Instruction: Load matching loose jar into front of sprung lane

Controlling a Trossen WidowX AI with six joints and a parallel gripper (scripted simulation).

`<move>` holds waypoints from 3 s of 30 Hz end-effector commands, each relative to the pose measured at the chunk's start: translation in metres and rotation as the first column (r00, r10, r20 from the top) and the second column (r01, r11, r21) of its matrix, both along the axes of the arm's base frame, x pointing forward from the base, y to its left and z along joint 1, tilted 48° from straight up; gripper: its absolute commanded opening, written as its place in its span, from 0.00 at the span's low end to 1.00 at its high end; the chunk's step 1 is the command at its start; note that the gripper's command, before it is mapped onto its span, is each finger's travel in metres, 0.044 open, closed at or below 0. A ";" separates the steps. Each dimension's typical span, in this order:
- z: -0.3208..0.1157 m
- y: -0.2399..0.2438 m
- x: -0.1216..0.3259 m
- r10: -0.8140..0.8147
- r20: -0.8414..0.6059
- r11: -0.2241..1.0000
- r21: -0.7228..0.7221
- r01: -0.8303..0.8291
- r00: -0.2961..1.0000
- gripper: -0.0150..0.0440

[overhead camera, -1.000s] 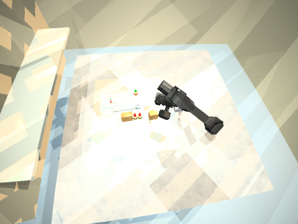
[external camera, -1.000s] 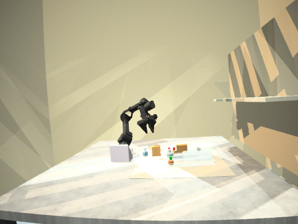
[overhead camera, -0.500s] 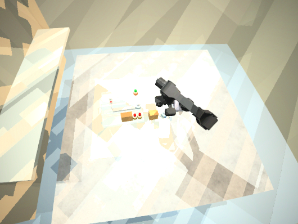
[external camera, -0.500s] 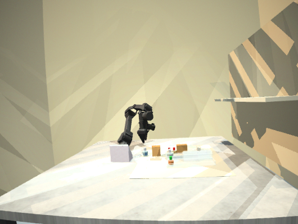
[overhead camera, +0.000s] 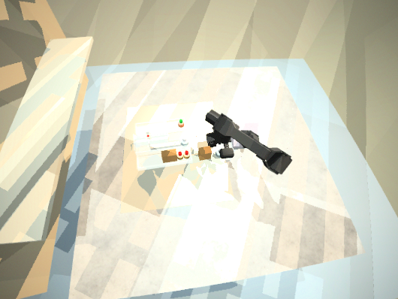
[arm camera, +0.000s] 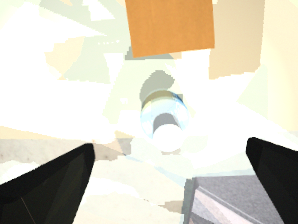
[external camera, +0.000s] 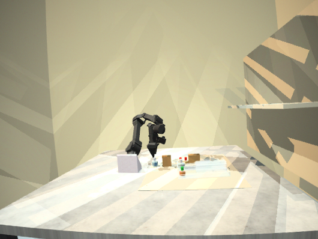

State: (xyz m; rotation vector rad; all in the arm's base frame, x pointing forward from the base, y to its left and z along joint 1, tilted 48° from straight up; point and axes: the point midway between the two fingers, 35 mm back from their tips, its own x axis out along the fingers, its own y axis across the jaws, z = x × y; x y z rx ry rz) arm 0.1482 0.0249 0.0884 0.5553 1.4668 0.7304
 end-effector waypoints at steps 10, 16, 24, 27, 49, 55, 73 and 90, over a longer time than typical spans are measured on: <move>-0.016 0.018 -0.001 -0.005 0.000 1.000 0.003 0.005 1.000 1.00; -0.022 0.025 -0.001 -0.005 0.001 1.000 0.002 0.005 1.000 1.00; -0.031 0.035 -0.002 -0.005 0.001 1.000 0.005 0.005 1.000 1.00; -0.032 0.036 -0.002 -0.005 0.001 1.000 0.005 0.005 1.000 1.00; -0.025 0.028 0.002 -0.015 0.005 1.000 -0.004 0.015 1.000 0.25; -0.004 0.006 0.009 -0.038 0.012 0.999 -0.025 0.038 0.999 0.25; 0.041 -0.038 0.011 -0.076 0.019 0.996 -0.051 0.076 0.997 0.25; 0.008 -0.053 0.074 -0.026 0.035 0.999 -0.029 0.027 0.999 0.25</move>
